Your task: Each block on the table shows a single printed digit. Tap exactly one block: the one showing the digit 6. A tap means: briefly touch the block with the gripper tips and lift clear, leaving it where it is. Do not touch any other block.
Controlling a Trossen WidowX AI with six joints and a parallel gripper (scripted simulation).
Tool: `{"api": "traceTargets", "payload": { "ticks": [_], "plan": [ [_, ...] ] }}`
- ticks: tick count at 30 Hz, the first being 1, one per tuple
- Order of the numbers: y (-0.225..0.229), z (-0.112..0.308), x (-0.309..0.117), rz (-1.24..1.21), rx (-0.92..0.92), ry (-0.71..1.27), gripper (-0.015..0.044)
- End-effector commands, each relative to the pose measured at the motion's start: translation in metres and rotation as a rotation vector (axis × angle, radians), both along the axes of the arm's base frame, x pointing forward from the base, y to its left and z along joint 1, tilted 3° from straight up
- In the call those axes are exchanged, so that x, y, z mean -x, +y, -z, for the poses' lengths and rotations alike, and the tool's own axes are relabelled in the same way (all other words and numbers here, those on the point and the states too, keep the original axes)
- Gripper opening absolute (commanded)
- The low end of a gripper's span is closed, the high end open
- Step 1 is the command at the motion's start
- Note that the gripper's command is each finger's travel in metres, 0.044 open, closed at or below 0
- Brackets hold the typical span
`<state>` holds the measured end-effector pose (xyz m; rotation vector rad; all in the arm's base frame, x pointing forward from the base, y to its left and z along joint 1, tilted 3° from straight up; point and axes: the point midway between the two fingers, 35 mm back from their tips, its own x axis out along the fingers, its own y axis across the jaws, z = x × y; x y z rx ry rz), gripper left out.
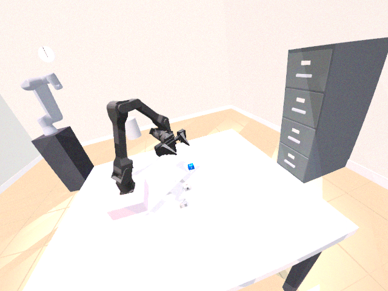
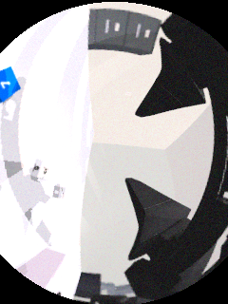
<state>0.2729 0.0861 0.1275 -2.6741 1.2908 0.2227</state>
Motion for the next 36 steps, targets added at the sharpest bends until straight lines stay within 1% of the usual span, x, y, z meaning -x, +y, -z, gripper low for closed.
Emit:
{"api": "traceTargets", "payload": {
  "ticks": [1, 3, 8, 14, 21, 27, 29, 36],
  "plan": [
    [-0.001, 0.001, 0.000, 0.010, -0.012, 0.000, 0.0400],
    [-0.007, 0.007, 0.002, 0.091, -0.106, -0.001, 0.0400],
    [-0.066, 0.020, 0.008, 0.483, -0.380, -0.033, 0.0400],
    [-0.116, 0.031, 0.022, 0.917, -0.716, -0.138, 0.0400],
    [-0.156, 0.032, 0.033, 1.346, -1.121, -0.350, 0.0400],
    [-0.188, 0.017, 0.034, 1.608, -1.467, -0.597, 0.0400],
    [-0.192, 0.015, 0.035, 1.630, -1.507, -0.629, 0.0400],
    [-0.192, 0.015, 0.035, 1.630, -1.507, -0.629, 0.0400]
  ]
}}
